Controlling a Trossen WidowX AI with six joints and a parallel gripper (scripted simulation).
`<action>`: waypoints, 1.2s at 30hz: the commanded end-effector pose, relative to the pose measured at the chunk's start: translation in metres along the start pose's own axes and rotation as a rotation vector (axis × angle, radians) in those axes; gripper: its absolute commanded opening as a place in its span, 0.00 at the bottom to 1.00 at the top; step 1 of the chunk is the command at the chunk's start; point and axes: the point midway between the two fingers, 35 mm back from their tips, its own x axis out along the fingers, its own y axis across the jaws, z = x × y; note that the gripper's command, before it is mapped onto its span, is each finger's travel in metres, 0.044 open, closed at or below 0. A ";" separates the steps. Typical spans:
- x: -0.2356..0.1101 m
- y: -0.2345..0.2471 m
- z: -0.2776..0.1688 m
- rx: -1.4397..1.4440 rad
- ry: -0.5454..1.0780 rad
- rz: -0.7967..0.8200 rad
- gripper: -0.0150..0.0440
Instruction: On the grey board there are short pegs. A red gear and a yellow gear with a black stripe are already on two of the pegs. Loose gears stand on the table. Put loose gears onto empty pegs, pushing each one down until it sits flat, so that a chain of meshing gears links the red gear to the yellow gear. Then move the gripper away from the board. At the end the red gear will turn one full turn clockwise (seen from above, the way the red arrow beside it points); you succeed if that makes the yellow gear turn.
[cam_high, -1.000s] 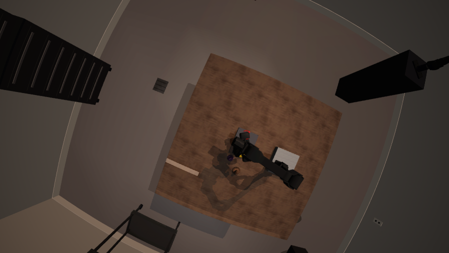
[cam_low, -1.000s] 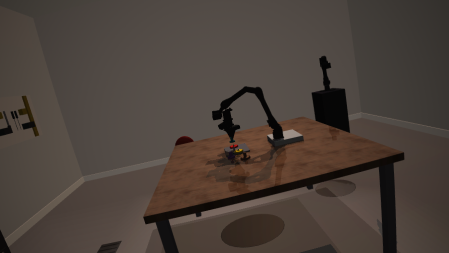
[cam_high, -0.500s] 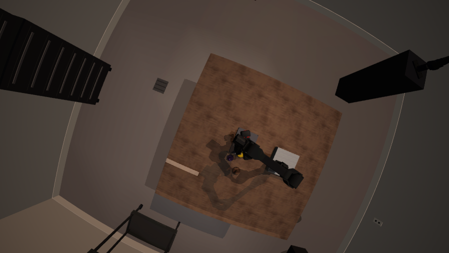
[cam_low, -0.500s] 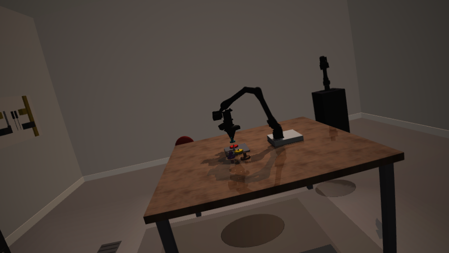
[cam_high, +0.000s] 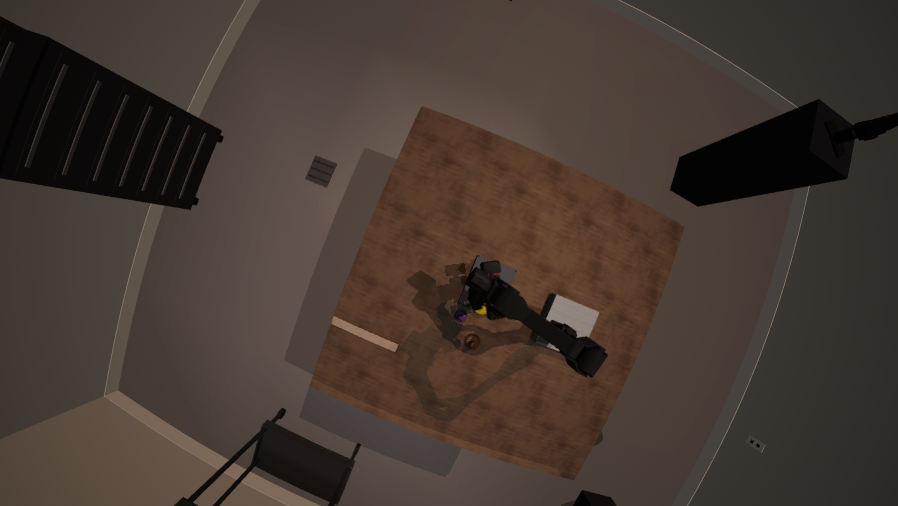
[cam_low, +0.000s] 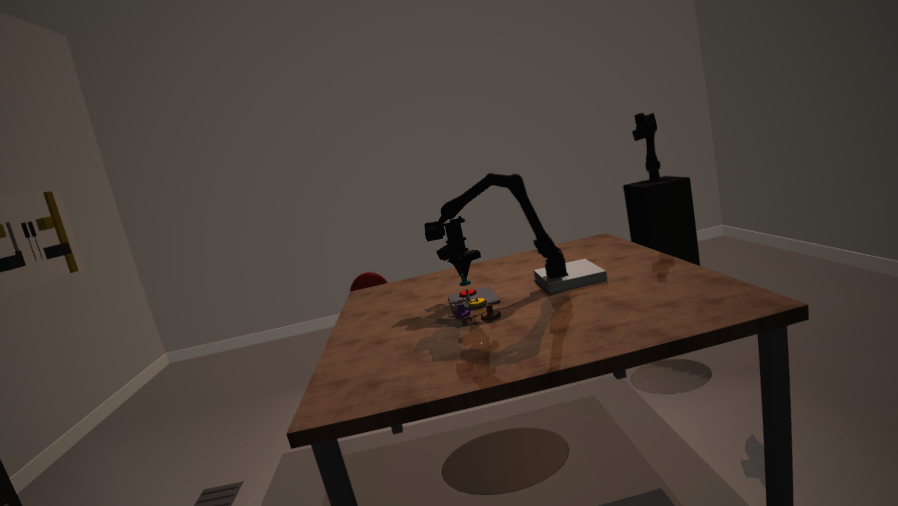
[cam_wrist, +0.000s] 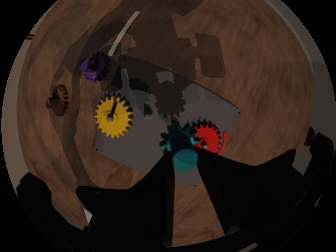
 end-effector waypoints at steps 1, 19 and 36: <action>0.003 0.000 0.000 -0.050 0.003 -0.004 0.25; 0.028 -0.001 -0.001 -0.138 0.004 -0.004 0.25; 0.045 -0.001 -0.001 0.241 0.003 -0.004 0.25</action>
